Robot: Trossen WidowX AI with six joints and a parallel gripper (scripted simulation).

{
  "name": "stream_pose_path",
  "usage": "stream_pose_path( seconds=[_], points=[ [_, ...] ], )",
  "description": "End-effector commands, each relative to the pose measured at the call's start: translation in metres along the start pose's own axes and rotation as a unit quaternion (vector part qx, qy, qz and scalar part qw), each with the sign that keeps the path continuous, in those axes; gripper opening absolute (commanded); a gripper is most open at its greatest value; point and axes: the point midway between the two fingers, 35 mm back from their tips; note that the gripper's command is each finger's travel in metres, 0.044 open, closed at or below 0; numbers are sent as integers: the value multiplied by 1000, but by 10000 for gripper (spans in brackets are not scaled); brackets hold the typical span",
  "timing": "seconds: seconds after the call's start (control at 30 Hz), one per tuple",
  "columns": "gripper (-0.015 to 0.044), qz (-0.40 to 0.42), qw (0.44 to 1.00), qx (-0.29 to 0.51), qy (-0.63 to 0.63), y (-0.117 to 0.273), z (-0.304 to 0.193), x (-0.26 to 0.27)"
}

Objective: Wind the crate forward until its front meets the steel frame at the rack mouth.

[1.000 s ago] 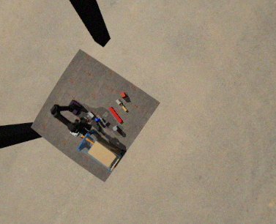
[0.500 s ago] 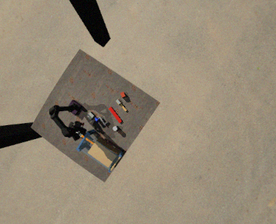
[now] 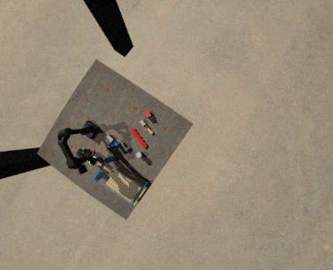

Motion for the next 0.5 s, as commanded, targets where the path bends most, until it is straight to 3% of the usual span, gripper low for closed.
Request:
stream_pose_path(
  seconds=[0.0, 0.47],
  points=[
    [0, -7, 1000, -20, -11, 7, -12, 11],
    [0, -15, 999, -35, -21, 15, -17, 21]
  ],
)
Point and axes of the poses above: the point midway between the two fingers, 35 mm back from their tips, its own y axis back along the fingers, its own x axis across the jaws, z = x × y, and after that the axes turned 3 degrees about -y, right-handed
